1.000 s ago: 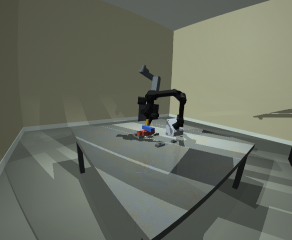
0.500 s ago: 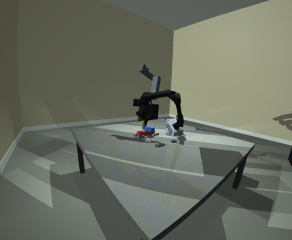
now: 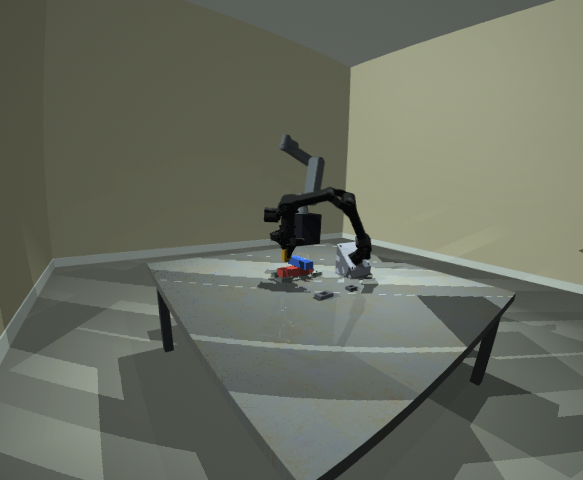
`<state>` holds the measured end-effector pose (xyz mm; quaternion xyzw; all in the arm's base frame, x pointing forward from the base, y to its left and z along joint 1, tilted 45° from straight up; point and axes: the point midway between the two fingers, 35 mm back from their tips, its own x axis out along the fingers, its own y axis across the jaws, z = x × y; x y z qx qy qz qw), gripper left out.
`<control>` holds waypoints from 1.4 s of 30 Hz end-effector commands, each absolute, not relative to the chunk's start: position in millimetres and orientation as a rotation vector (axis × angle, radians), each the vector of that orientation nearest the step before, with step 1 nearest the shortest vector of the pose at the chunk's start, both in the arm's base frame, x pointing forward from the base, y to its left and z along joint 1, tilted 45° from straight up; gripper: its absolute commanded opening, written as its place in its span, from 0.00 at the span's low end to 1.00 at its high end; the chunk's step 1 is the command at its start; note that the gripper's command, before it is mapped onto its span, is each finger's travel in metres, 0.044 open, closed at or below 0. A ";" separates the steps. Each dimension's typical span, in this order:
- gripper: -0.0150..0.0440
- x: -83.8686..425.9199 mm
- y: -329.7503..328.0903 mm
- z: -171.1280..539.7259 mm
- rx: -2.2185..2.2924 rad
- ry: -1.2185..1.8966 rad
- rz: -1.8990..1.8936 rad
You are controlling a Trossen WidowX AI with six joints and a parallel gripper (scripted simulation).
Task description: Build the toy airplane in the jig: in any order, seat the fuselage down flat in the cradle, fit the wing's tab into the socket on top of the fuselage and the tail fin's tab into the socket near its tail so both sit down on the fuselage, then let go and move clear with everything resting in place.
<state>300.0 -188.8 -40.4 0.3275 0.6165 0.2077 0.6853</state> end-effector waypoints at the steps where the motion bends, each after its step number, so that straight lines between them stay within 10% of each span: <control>1: 0.37 302.0 -194.1 -41.6 0.718 1.372 0.462; 42: 0.37 304.8 -187.0 -52.3 0.718 1.372 0.462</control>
